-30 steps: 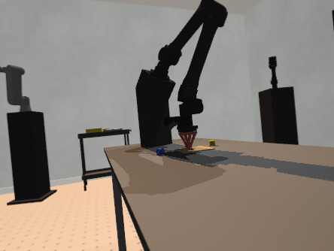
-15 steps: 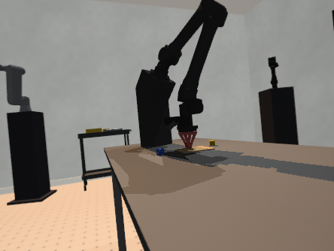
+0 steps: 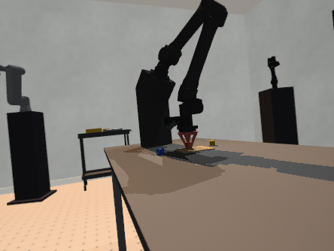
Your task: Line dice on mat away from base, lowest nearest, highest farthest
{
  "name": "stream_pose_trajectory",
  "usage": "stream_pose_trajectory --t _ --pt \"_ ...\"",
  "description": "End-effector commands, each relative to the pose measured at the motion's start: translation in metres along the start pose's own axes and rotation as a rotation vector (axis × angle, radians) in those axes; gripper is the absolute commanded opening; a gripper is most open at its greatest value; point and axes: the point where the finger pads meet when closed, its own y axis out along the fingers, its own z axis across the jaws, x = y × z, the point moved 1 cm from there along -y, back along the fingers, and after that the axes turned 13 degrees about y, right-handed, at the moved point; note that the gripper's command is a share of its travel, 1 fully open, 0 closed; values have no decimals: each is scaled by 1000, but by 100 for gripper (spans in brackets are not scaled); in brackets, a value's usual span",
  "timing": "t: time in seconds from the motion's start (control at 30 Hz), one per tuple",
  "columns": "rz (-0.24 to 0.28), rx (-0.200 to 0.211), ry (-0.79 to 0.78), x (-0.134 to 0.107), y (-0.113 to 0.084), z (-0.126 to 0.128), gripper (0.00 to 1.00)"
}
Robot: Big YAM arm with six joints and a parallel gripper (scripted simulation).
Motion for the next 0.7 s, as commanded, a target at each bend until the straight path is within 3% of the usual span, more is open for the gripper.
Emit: stream_pose_trajectory --t 0.0,0.27,0.67 --pt "1 -2 -1 -4 2 -4 39" --pt "3 0 -3 -6 -4 -3 39" --pt "-10 -4 4 6 -57 -4 39"
